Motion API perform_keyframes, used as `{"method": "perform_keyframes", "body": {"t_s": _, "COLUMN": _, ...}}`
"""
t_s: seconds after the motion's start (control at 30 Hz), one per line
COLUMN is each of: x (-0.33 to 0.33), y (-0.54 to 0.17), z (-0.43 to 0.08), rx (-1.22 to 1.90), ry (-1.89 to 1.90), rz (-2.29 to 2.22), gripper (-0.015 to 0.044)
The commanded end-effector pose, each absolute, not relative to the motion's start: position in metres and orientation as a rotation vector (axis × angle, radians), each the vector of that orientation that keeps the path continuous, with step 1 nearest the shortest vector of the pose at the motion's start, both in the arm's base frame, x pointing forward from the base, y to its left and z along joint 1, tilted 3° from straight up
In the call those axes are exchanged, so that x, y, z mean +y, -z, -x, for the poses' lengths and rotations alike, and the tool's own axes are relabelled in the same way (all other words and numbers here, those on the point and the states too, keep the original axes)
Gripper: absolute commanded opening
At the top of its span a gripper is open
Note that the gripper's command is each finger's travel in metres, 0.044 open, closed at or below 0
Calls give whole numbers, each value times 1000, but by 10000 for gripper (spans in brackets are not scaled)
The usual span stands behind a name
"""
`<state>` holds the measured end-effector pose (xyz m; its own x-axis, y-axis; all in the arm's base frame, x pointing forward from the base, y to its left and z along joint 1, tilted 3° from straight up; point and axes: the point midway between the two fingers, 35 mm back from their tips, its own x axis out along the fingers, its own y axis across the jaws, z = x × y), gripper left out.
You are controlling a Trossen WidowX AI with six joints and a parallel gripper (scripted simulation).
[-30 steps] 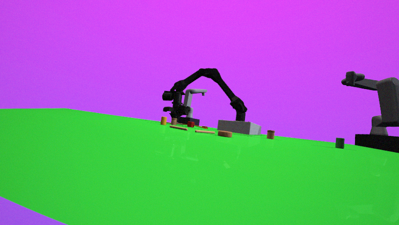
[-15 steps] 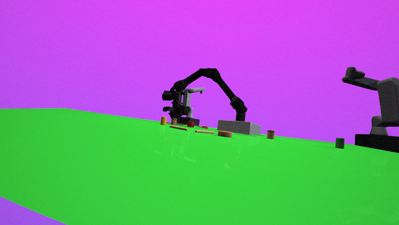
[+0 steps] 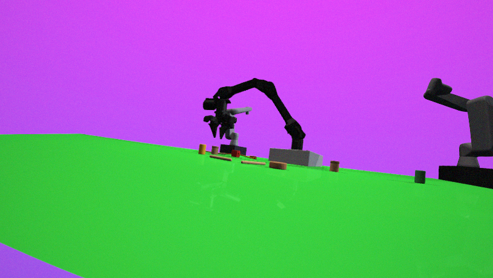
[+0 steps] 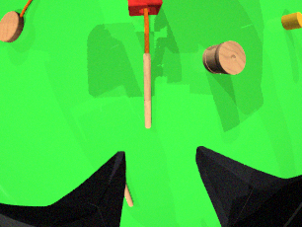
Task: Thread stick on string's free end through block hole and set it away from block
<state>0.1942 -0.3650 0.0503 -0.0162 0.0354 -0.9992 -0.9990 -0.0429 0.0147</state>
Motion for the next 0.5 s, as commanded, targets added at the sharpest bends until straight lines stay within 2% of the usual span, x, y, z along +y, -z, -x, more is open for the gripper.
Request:
{"method": "perform_keyframes", "body": {"t_s": 0.0, "x": -365, "y": -49, "z": -194, "rx": 1173, "ry": -1270, "rz": 1205, "gripper": 289}}
{"method": "perform_keyframes", "body": {"t_s": 0.2, "x": -364, "y": -68, "z": -195, "rx": 1172, "ry": -1273, "rz": 1201, "gripper": 440}}
{"method": "perform_keyframes", "body": {"t_s": 0.47, "x": -363, "y": -74, "z": -195, "rx": 1170, "ry": -1276, "rz": 1200, "gripper": 440}}
